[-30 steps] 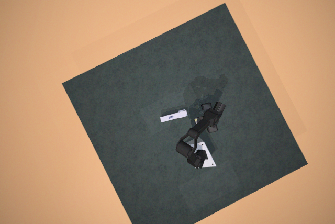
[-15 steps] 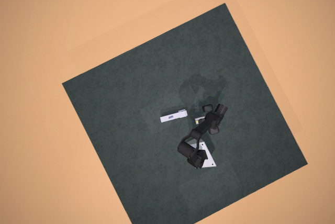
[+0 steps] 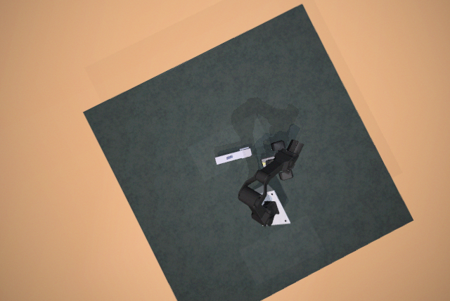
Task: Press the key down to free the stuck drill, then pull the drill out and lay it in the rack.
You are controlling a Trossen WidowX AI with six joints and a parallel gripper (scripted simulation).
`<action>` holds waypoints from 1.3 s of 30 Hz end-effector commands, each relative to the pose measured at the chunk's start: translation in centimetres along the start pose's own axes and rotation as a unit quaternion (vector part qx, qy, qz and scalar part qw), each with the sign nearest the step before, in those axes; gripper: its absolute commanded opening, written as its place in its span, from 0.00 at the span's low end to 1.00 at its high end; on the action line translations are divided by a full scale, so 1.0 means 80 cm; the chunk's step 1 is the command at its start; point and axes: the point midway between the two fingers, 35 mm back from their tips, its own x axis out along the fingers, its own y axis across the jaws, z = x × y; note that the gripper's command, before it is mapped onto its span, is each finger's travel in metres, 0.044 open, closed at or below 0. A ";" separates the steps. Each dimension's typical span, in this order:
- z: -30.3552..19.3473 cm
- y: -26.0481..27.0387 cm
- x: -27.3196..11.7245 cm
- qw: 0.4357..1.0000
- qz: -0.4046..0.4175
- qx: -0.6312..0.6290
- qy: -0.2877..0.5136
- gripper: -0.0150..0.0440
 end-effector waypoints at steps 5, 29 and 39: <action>0.001 0.001 0.012 1.000 0.000 0.004 -0.002 0.25; -0.001 0.001 0.033 1.000 -0.002 0.004 0.002 0.43; -0.001 0.001 0.033 1.000 -0.002 0.004 0.002 0.88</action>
